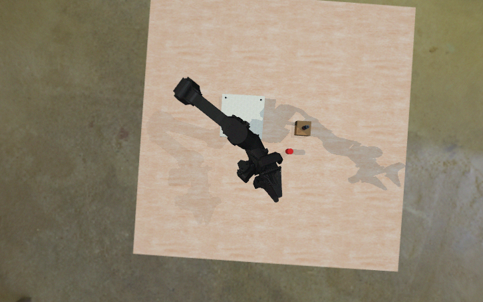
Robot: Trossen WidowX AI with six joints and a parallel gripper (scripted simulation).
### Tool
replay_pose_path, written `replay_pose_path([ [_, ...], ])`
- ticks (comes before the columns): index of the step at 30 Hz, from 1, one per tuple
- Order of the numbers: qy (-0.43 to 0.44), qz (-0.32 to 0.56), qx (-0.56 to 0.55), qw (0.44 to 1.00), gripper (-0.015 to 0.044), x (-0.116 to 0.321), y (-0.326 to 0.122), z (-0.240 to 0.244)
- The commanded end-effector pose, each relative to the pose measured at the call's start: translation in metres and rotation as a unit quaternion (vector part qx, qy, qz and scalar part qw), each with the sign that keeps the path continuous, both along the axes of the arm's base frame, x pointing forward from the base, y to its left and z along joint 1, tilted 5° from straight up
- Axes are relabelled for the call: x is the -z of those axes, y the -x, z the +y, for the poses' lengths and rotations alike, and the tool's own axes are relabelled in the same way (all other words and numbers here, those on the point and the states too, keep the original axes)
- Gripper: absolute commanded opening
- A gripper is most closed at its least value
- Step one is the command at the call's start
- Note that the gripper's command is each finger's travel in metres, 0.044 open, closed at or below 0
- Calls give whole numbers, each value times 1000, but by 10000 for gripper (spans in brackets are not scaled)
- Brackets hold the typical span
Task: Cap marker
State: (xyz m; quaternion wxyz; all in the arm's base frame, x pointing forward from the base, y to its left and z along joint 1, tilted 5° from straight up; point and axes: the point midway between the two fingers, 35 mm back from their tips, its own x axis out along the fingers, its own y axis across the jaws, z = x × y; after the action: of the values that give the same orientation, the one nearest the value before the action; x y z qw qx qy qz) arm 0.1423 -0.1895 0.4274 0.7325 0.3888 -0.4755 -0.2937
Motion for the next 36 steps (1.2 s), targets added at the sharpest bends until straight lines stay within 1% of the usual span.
replay_pose_path([
  [1,-7,125,6,992,236,16,-30,-10],
  [3,-10,237,4,971,236,36,-55,-17],
  [5,-5,348,-6,937,236,59,-79,-20],
  [7,6,453,-24,891,236,84,-99,-21],
  [9,23,550,-49,834,236,109,-117,-19],
  [10,34,595,-64,801,236,122,-124,-17],
  [12,64,690,-99,715,236,152,-137,-12],
  [14,100,769,-144,614,236,182,-146,-5],
  [16,141,828,-196,506,236,210,-150,5],
  [19,196,870,-267,365,236,241,-149,20],
  [21,234,878,-319,269,236,260,-146,32],
  [24,294,858,-404,121,236,283,-136,52],
  [26,334,821,-463,21,236,295,-127,66],
  [27,345,805,-482,-8,236,298,-124,70],
  [28,350,799,-489,-19,236,299,-122,72],
  [36,350,799,-489,-19,236,300,-126,76],
])
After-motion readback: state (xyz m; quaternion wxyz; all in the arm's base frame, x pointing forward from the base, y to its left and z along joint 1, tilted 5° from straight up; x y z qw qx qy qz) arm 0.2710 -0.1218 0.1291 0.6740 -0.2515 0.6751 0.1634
